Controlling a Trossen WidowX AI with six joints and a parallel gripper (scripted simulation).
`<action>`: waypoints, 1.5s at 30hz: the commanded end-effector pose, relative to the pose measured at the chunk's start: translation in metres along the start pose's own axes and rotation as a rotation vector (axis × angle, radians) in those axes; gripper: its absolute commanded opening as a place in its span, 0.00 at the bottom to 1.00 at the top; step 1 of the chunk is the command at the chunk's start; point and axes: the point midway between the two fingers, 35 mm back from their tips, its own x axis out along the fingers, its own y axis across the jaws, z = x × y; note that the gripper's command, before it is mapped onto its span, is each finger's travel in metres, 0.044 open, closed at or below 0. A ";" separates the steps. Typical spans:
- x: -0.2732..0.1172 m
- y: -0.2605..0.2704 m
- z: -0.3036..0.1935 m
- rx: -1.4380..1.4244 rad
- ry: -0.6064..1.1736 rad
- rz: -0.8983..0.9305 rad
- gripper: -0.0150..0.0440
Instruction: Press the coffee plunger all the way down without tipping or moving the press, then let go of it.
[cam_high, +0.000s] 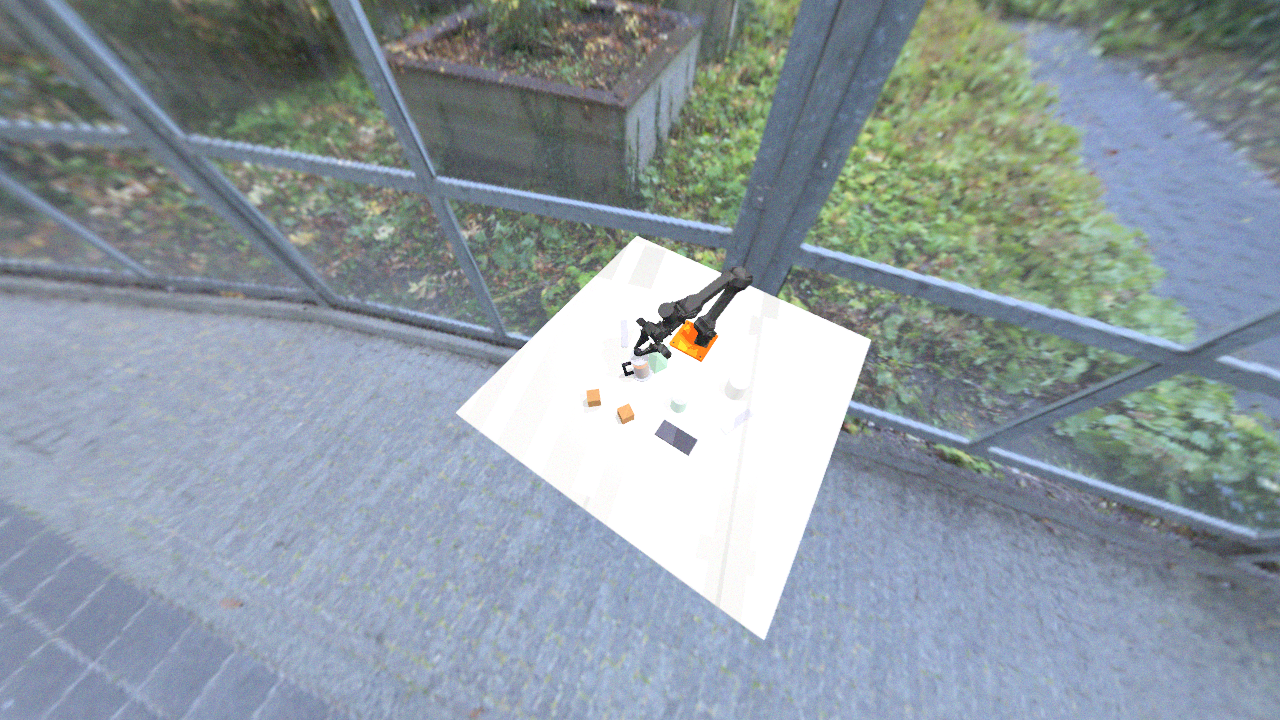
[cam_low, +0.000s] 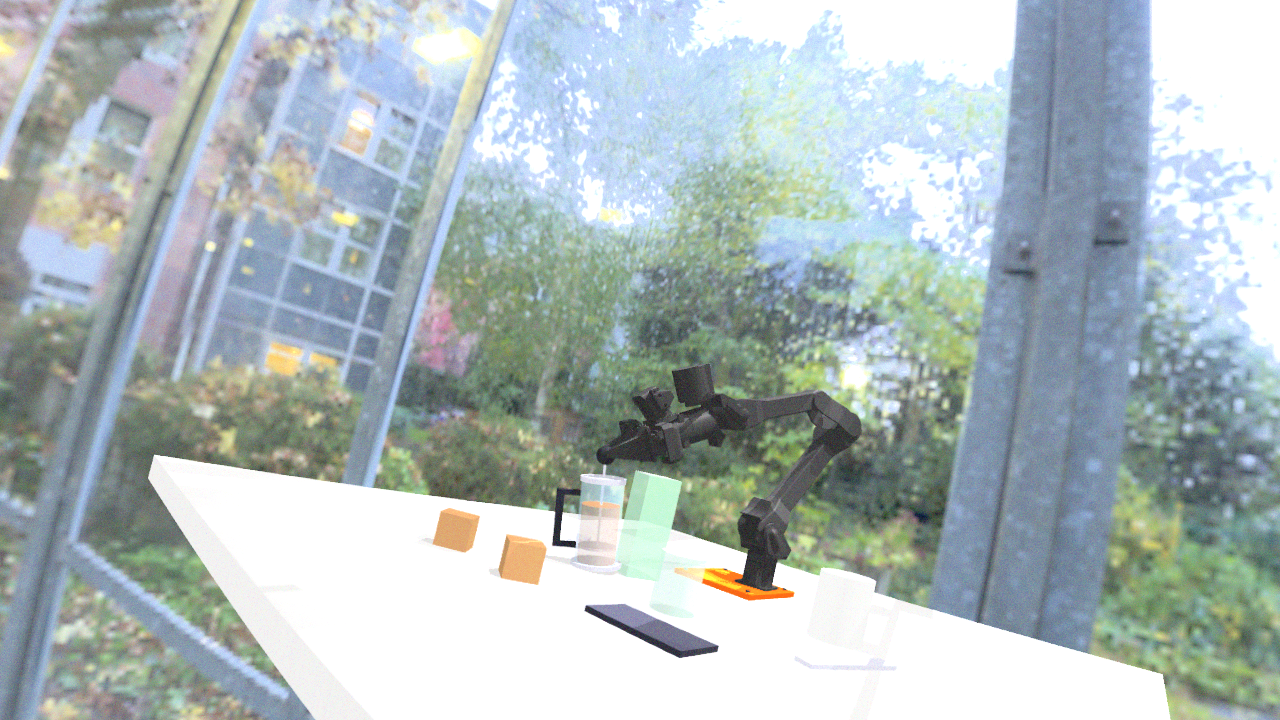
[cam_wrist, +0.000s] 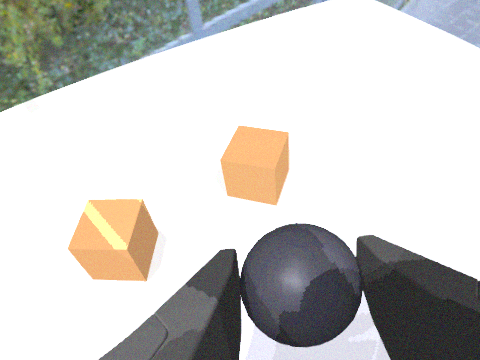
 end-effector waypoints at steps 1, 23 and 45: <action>0.004 0.000 -0.008 -0.006 0.031 -0.002 0.47; 0.006 0.000 -0.007 -0.006 0.031 -0.002 0.47; 0.004 0.000 -0.001 -0.001 0.013 0.000 0.47</action>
